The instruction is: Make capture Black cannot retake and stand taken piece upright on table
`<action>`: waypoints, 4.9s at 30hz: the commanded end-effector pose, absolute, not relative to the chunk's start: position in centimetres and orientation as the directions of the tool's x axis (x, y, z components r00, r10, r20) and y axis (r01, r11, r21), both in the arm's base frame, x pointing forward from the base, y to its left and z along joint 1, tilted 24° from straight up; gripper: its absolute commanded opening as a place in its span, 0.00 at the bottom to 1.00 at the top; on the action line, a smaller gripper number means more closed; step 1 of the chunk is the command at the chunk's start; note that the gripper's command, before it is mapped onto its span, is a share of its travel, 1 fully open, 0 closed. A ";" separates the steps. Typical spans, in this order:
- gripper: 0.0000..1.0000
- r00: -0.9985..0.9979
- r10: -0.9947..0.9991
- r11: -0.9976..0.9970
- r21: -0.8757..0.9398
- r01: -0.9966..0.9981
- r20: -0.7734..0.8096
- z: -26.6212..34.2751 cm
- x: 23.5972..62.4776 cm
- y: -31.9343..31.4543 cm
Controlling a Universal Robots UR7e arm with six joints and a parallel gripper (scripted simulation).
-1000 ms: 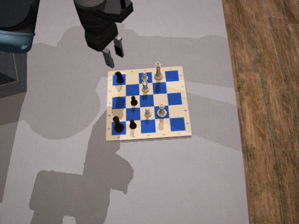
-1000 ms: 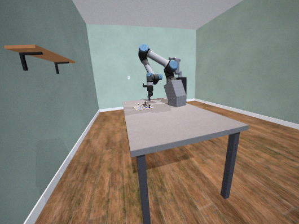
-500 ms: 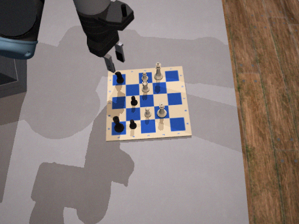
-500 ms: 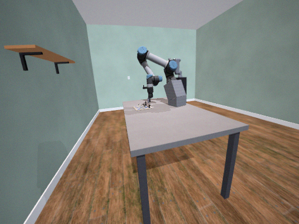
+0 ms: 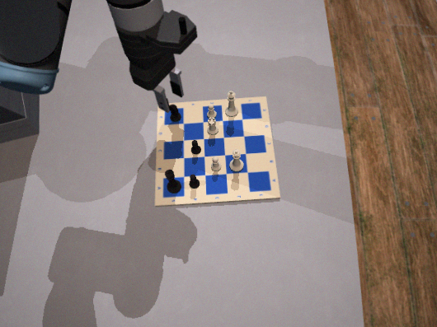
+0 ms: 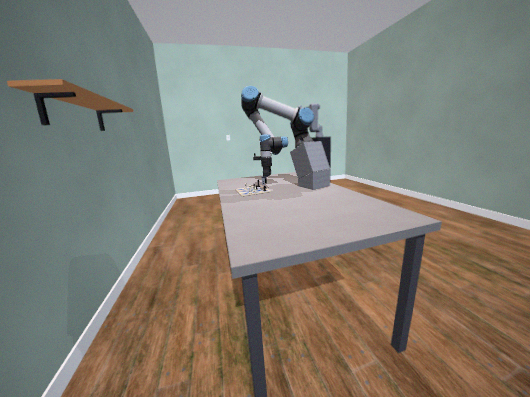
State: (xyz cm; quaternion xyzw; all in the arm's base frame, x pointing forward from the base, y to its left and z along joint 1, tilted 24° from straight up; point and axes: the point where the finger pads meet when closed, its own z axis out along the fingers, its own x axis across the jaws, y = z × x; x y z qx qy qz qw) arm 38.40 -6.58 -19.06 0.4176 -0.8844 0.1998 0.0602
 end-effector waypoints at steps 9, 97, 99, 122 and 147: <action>0.73 -0.644 -0.715 0.571 -0.305 -0.762 0.272 -19.4 38.5 -6.8; 0.73 -0.644 -0.715 0.571 -0.305 -0.762 0.272 -22.6 38.7 -8.2; 0.73 -0.644 -0.715 0.571 -0.305 -0.762 0.272 -22.6 38.7 -8.2; 0.00 -0.644 -0.715 0.571 -0.305 -0.762 0.272 -22.6 38.7 -8.2; 0.00 -0.644 -0.715 0.571 -0.305 -0.762 0.272 -22.6 38.7 -8.2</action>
